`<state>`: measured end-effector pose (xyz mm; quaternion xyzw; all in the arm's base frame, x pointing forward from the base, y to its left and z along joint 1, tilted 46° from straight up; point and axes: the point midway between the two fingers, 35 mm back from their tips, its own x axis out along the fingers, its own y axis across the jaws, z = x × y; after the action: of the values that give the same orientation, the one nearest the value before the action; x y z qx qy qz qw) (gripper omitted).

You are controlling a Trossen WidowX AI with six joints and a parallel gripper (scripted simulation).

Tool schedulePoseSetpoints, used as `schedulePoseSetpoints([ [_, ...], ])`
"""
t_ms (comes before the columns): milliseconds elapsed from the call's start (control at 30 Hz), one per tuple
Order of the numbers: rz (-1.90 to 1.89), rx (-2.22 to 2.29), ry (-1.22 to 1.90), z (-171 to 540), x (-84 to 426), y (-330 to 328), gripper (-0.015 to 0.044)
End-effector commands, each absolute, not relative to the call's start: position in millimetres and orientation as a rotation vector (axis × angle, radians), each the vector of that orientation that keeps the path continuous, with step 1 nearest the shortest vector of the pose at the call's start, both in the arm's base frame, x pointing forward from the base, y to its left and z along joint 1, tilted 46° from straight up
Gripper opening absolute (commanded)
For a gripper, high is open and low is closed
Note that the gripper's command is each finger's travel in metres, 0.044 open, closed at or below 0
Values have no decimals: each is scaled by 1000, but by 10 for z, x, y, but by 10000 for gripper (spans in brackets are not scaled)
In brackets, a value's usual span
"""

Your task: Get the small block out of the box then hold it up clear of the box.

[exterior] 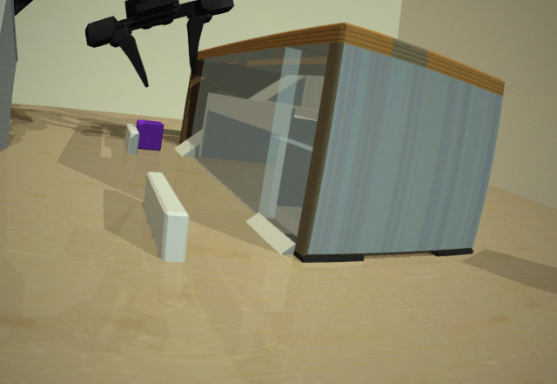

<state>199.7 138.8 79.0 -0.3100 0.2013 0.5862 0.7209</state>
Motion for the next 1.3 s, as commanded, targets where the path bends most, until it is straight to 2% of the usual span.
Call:
schedulePoseSetpoints([
  [0, 1487, -1441, -216, 668, 1902, 1516, 285],
  [467, 1409, -2026, -844, 674, 1925, 1529, 285],
  [1267, 1407, -2040, -858, 643, 1928, 1557, 285],
])
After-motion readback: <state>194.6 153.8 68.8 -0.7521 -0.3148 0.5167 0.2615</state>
